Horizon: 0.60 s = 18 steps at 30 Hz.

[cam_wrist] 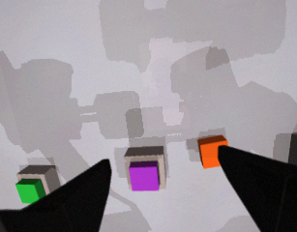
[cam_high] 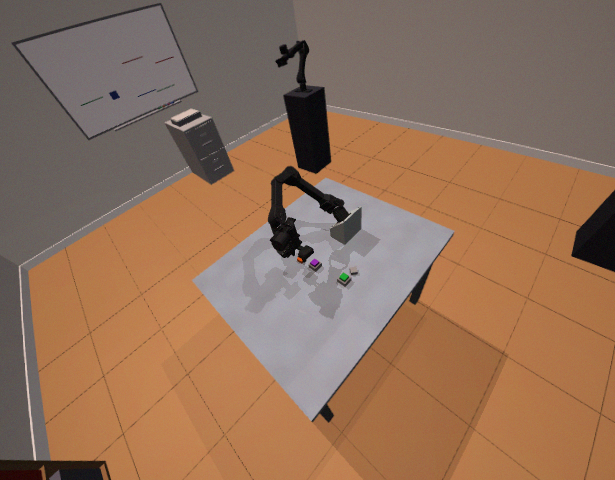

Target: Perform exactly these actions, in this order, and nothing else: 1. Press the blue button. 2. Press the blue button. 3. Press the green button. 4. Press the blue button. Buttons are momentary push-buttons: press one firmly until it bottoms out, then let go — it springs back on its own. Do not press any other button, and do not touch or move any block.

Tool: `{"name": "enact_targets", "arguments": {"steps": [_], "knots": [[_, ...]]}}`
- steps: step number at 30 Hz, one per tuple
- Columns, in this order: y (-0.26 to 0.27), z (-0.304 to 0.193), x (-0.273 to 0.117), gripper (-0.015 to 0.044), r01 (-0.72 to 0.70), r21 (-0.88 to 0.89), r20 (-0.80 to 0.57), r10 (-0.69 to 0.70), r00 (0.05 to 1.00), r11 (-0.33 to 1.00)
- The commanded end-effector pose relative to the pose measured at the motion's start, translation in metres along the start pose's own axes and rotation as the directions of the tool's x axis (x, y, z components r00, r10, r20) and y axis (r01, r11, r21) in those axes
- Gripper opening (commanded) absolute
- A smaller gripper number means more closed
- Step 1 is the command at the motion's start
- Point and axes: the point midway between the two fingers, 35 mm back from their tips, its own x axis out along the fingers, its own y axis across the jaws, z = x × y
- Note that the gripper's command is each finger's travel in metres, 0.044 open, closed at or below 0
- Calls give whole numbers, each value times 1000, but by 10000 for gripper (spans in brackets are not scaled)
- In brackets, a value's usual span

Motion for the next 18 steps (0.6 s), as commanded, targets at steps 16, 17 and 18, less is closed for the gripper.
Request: {"name": "enact_targets", "arguments": {"steps": [16,17,18], "knots": [[217,-85,-1,400,97,14,-28,-96,995,995],[217,-85,-1,400,97,14,-28,-96,995,995],[217,-85,-1,400,97,14,-28,-96,995,995]]}}
